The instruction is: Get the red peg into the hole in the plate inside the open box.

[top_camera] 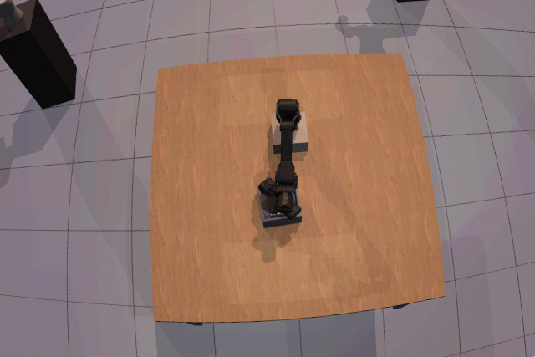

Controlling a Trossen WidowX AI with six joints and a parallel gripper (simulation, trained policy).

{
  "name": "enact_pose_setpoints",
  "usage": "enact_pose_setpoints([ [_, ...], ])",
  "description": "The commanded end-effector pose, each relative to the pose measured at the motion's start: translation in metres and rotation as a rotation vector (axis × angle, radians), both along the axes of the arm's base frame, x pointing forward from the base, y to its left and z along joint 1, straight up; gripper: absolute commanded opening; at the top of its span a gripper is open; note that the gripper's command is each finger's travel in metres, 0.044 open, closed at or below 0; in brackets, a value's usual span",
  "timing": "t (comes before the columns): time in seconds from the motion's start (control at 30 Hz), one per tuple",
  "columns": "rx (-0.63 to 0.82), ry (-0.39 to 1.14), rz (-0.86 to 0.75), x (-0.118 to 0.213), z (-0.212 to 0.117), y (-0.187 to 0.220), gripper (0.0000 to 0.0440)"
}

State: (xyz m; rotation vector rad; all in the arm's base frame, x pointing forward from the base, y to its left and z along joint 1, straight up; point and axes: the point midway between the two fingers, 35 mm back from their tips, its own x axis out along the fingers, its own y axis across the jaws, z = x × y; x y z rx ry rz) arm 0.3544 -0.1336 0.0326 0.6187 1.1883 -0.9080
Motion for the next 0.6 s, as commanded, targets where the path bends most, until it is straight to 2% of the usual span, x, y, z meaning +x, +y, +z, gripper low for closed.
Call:
enact_pose_setpoints([
  [0.0,-0.017,-0.006,0.016,0.01,0.003,-0.008,0.0331],
  [0.17,-0.043,-0.03,0.025,0.023,0.008,-0.021,0.0434],
  [0.2,-0.05,-0.042,0.025,0.026,0.011,-0.023,0.044],
  [0.57,-0.129,-0.132,0.005,0.049,0.031,-0.055,0.044],
])
